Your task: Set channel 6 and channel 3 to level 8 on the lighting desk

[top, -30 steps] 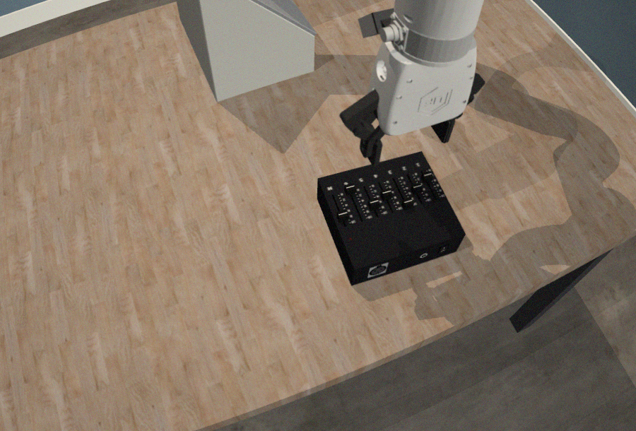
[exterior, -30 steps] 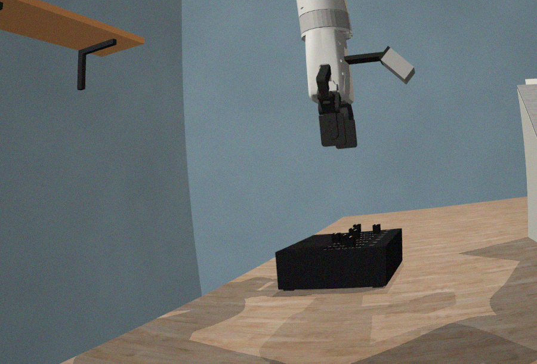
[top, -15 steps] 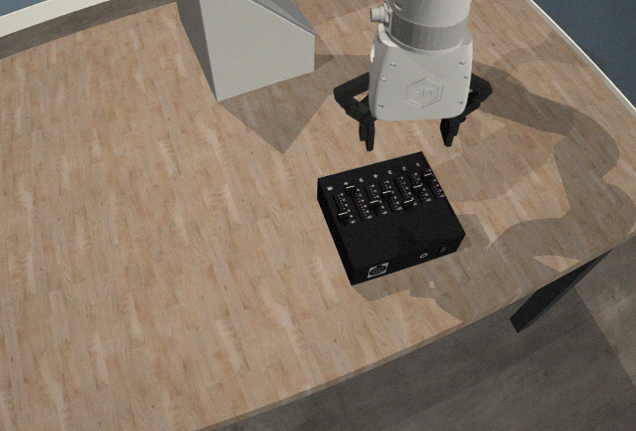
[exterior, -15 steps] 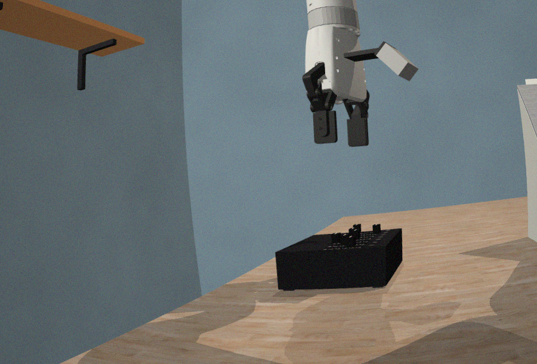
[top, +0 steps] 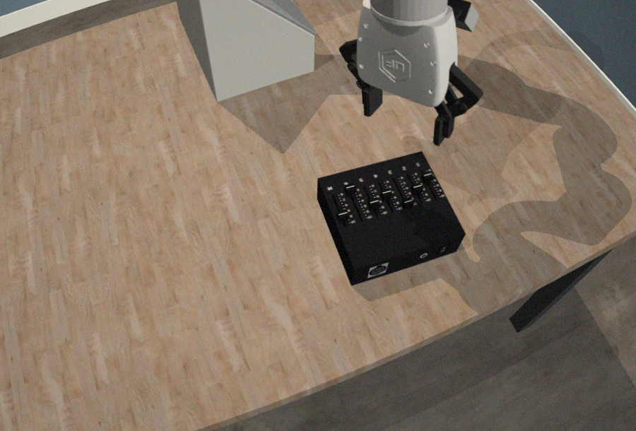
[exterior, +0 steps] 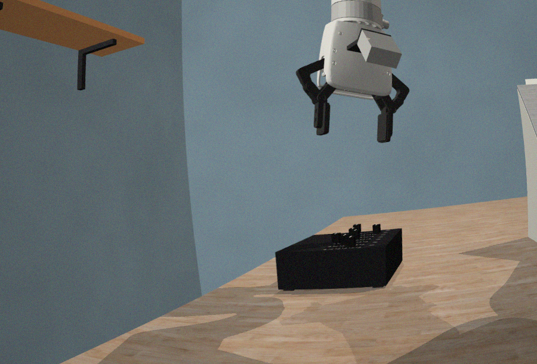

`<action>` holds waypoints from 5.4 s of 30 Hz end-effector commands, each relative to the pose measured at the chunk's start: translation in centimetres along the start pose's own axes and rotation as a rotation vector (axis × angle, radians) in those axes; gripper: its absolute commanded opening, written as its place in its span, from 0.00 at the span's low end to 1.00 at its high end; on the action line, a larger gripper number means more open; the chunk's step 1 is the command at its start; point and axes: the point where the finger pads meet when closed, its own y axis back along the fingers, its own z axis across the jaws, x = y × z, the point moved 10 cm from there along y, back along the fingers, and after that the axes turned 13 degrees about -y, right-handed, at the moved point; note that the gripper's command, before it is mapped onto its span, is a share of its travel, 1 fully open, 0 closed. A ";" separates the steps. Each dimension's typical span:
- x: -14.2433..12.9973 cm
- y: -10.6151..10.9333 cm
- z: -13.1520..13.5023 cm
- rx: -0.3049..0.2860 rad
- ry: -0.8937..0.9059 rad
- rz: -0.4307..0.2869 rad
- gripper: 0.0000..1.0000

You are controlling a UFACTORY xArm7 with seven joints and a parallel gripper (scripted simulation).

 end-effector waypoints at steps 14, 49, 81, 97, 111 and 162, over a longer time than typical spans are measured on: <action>1.1 1.3 -4.5 -0.130 -0.881 0.035 1.00; 2.5 1.5 -6.7 -0.285 -2.174 0.135 1.00; 2.5 1.5 -6.7 -0.285 -2.174 0.135 1.00; 2.5 1.5 -6.7 -0.286 -2.173 0.135 1.00; 4.1 3.9 -3.6 -0.302 -1.764 0.046 1.00; -1.5 -1.0 2.4 0.074 0.539 -0.032 1.00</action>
